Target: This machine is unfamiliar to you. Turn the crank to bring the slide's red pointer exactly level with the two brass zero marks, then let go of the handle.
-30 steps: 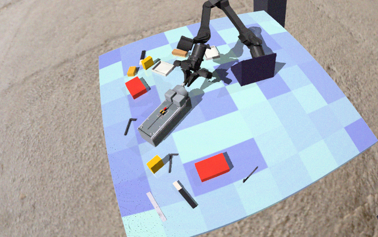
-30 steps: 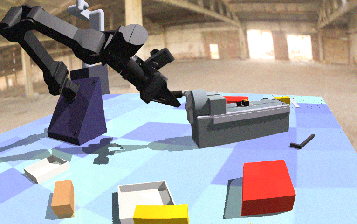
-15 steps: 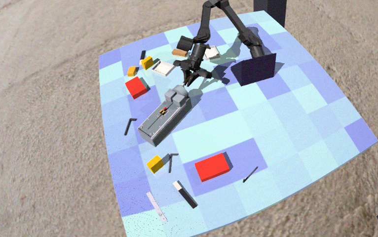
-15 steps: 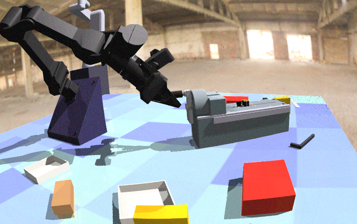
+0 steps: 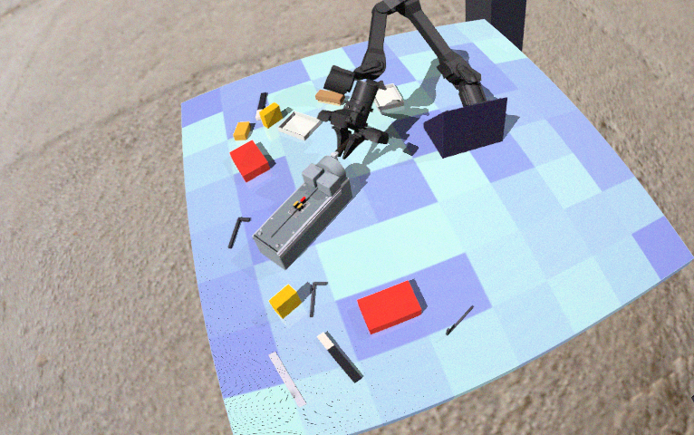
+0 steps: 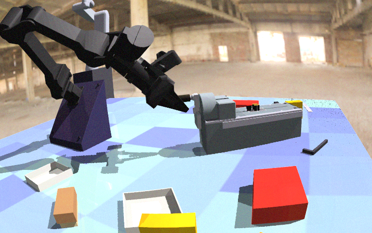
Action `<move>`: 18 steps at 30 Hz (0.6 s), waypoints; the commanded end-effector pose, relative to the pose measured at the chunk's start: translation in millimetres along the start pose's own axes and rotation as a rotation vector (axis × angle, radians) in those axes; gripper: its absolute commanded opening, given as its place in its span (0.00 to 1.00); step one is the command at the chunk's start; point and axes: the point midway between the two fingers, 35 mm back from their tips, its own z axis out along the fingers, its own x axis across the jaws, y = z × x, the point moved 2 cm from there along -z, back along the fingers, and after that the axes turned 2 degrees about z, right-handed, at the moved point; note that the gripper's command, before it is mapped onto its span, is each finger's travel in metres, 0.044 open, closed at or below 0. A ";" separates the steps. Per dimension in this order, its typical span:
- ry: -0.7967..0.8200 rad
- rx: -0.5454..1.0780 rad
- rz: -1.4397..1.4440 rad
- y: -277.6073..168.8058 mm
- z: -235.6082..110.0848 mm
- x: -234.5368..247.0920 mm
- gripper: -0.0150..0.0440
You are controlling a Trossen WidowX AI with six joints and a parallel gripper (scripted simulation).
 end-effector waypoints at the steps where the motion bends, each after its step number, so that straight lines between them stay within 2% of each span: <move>1: -0.022 0.001 0.012 -0.2 0.2 -8.9 0.25; 18: -0.022 0.001 0.012 -1.1 1.2 -11.3 0.25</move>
